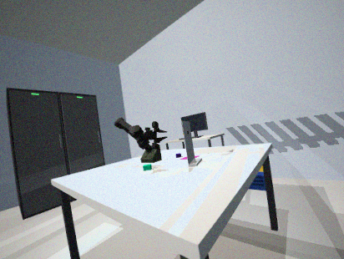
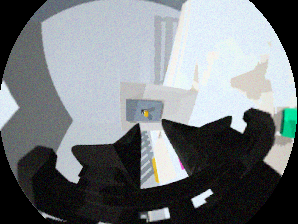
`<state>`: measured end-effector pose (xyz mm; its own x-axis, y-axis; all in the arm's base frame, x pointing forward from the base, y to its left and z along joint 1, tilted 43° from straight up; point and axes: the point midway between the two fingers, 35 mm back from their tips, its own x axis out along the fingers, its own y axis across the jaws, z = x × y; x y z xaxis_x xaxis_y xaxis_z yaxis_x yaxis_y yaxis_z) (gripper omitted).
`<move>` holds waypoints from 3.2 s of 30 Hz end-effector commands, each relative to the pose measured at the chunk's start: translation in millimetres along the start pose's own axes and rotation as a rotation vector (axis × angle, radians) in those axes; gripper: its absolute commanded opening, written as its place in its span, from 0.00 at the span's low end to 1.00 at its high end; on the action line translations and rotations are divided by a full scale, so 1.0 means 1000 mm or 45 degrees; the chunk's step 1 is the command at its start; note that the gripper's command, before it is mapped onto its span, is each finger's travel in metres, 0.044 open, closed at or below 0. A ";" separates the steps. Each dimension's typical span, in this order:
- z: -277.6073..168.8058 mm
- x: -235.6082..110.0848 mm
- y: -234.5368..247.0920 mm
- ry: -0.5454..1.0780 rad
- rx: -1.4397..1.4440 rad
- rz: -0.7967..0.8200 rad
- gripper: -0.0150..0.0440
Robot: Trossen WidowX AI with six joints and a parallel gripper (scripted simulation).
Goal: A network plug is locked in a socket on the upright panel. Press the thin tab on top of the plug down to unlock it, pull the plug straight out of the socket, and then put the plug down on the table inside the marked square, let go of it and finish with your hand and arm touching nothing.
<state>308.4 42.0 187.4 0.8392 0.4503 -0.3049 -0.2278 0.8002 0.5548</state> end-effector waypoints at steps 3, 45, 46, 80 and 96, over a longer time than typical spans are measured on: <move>-0.033 0.000 -0.007 0.159 0.257 0.088 0.52; -0.021 0.080 -0.004 0.161 0.266 0.095 0.52; -0.020 0.082 -0.004 0.161 0.266 0.095 0.52; -0.017 0.119 -0.003 0.158 0.267 0.097 0.40; -0.017 0.119 -0.003 0.158 0.267 0.097 0.25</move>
<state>400.3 100.3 136.8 0.7532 0.5628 -0.3406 -0.1738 0.6697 0.7220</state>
